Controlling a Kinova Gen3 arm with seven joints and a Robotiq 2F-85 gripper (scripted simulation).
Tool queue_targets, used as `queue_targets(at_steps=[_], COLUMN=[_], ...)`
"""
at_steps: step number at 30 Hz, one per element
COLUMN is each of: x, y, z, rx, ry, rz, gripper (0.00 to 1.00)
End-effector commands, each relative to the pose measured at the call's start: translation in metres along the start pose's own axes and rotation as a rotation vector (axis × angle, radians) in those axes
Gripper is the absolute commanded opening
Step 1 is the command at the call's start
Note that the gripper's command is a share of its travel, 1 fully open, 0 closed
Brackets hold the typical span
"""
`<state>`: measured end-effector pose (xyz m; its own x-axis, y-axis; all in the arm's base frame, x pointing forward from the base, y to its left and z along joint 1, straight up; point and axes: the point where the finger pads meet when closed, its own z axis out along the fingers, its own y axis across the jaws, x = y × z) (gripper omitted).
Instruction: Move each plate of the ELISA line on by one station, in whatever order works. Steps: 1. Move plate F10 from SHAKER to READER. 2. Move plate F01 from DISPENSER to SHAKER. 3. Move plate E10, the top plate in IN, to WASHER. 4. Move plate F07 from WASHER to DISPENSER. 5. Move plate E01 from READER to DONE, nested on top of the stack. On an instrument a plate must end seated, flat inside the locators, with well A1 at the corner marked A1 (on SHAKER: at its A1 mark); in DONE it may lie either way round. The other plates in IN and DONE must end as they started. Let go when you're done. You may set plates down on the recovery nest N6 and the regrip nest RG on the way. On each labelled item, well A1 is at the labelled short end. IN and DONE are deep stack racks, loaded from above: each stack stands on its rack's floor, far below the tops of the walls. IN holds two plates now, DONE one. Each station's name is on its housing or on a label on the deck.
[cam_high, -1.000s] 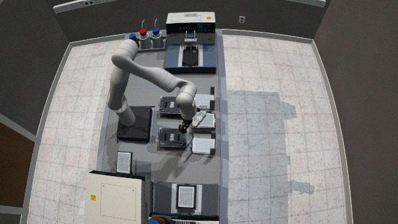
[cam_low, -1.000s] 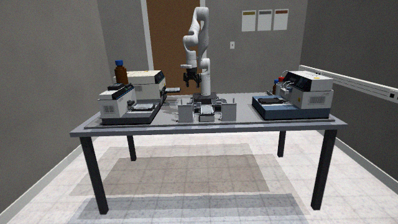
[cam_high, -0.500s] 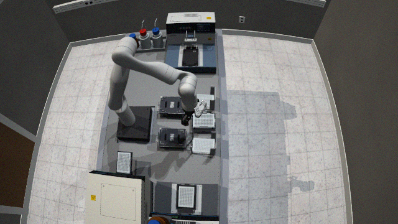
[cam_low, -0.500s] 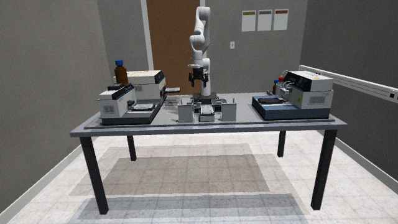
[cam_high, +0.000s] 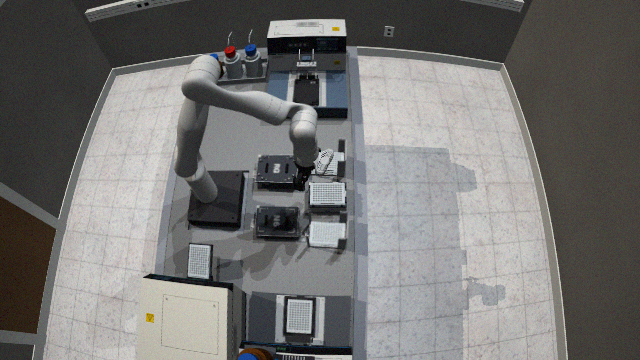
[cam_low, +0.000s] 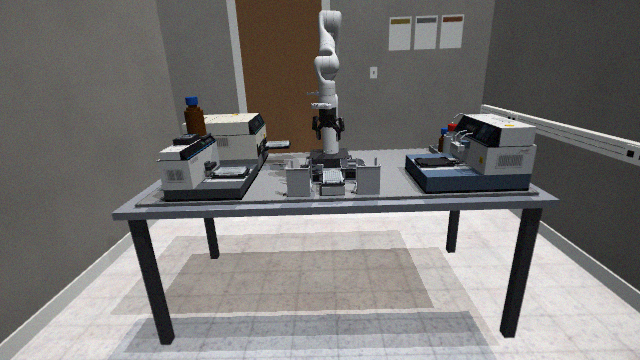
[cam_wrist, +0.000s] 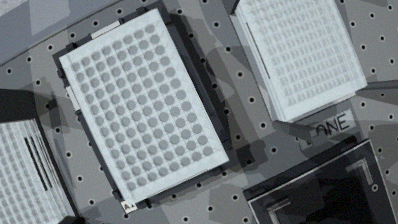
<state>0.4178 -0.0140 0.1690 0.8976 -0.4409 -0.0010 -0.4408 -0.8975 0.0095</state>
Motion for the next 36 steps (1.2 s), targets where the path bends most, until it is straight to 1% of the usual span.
queue_targets(at_steps=[1, 5, 7, 9, 18, 22, 24, 26, 36], x=[-0.003, -0.008, -0.009, -0.009, -0.015, -0.016, -0.016, -0.016, -0.018], y=[-0.015, -0.028, -0.035, -0.035, -0.061, -0.074, -0.081, -0.081, -0.115], z=[-0.001, -0.001, -0.001, -0.001, -0.001, -0.001, -0.001, -0.001, -0.001], rx=[-0.001, -0.001, -0.002, -0.002, -0.003, -0.004, -0.003, -0.003, -0.001], ry=[0.005, -0.001, -0.001, -0.001, 0.000, 0.000, 0.000, 0.000, -0.001], rz=[-0.128, -0.130, -0.130, -0.130, -0.131, -0.288, -0.287, -0.287, -0.269], gripper=[1.00, 1.00, 1.00, 1.00, 1.00, 1.00, 1.00, 1.00, 1.00])
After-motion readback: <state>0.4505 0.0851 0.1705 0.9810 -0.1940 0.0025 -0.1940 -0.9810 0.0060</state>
